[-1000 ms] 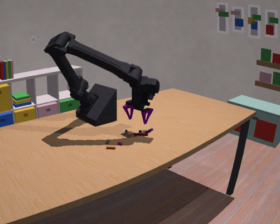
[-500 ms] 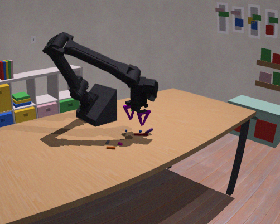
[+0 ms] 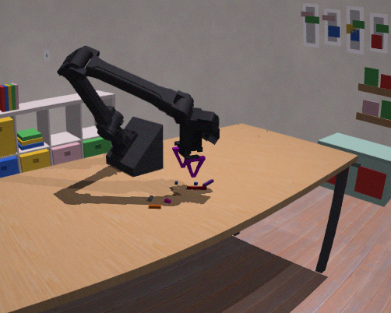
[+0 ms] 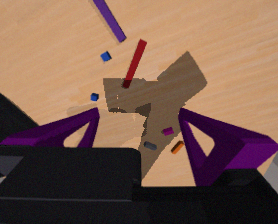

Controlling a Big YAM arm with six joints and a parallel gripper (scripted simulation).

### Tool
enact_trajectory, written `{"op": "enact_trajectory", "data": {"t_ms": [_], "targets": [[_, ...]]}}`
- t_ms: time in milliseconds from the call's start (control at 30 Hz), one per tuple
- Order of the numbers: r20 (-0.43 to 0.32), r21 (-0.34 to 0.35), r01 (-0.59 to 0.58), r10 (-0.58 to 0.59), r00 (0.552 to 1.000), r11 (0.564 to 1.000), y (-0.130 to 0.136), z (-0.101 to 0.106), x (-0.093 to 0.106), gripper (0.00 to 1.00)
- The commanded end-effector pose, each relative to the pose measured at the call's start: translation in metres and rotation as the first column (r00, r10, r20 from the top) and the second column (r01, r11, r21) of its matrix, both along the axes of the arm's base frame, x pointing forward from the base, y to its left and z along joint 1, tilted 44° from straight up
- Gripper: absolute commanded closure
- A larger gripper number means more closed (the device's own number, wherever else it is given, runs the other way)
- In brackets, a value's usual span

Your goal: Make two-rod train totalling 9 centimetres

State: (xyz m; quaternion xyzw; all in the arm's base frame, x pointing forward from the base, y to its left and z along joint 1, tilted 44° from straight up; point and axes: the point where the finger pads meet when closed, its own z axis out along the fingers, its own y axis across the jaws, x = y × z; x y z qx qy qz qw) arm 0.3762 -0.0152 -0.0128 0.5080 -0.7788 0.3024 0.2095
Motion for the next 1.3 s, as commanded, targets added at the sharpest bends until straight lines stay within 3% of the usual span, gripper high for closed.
{"op": "enact_trajectory", "data": {"t_ms": [0, 133, 167, 367, 400, 600, 633, 833, 867, 1067, 1100, 1267], "targets": [[0.094, 0.014, 0.057, -0.058, 0.994, 0.998, -0.001, 0.019, 0.020, 0.00], [0.076, 0.008, 0.045, -0.046, 0.996, 0.999, 0.003, 0.012, 0.017, 0.00], [0.161, 0.019, 0.132, -0.133, 0.978, 0.991, -0.006, 0.023, 0.020, 0.00], [0.141, 0.013, 0.119, -0.119, 0.983, 0.993, -0.001, 0.015, 0.018, 0.00], [0.231, 0.032, 0.206, -0.208, 0.950, 0.978, -0.012, 0.028, 0.022, 0.00], [0.214, 0.026, 0.196, -0.197, 0.957, 0.980, -0.007, 0.022, 0.020, 0.00], [0.301, 0.052, 0.279, -0.282, 0.911, 0.959, -0.017, 0.034, 0.024, 0.00], [0.285, 0.044, 0.270, -0.271, 0.920, 0.962, -0.013, 0.027, 0.022, 0.00], [0.364, 0.075, 0.349, -0.351, 0.862, 0.934, -0.022, 0.039, 0.024, 0.00], [0.347, 0.064, 0.340, -0.341, 0.874, 0.938, -0.018, 0.031, 0.022, 0.00], [0.424, 0.102, 0.415, -0.417, 0.804, 0.904, -0.028, 0.044, 0.025, 0.00], [0.424, 0.103, 0.415, -0.417, 0.804, 0.904, -0.027, 0.044, 0.025, 0.00]]}}
